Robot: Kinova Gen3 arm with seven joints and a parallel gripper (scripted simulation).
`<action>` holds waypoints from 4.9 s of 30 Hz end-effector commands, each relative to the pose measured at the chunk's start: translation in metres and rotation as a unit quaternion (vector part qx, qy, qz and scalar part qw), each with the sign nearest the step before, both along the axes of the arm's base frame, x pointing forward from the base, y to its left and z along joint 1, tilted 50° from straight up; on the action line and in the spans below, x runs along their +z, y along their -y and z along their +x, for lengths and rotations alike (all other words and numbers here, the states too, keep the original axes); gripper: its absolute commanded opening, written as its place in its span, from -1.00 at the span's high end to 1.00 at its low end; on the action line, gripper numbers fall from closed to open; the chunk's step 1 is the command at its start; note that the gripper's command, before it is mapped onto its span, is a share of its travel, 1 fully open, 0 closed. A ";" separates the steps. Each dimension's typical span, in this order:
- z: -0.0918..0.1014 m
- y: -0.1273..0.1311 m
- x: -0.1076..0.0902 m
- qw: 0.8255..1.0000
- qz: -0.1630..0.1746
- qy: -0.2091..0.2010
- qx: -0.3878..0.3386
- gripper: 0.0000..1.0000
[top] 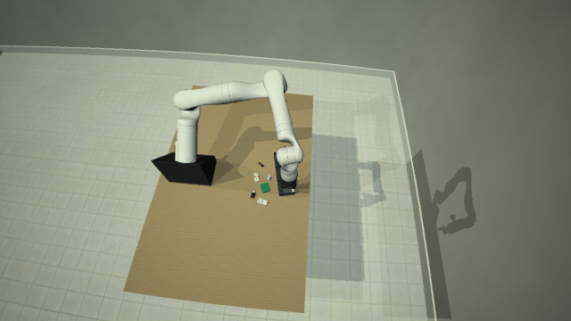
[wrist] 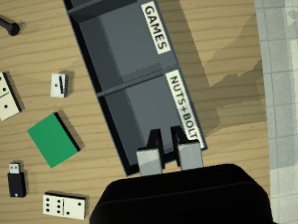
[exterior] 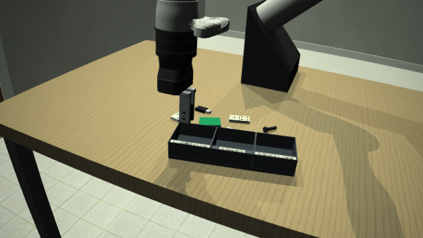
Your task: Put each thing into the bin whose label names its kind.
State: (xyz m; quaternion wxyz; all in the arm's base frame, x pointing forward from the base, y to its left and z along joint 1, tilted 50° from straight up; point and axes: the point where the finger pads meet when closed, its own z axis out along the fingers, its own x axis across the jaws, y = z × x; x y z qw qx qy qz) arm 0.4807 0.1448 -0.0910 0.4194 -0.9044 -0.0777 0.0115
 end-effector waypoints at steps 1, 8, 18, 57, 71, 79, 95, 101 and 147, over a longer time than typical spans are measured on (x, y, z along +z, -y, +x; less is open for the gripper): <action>-0.001 -0.002 -0.001 0.997 -0.009 -0.064 -0.044 0.39; -0.001 -0.002 -0.001 0.974 -0.023 -0.177 -0.138 0.39; -0.001 -0.002 -0.001 0.899 -0.042 -0.336 -0.277 0.39; -0.008 -0.041 -0.035 0.815 -0.060 -0.446 -0.364 0.39; -0.008 -0.041 -0.035 0.815 -0.060 -0.446 -0.364 0.39; -0.008 -0.041 -0.035 0.815 -0.060 -0.446 -0.364 0.39; -0.008 -0.041 -0.035 0.815 -0.060 -0.446 -0.364 0.39; -0.008 -0.040 -0.034 0.815 -0.060 -0.446 -0.364 0.39; -0.017 -0.031 0.036 0.815 -0.060 -0.446 -0.364 0.39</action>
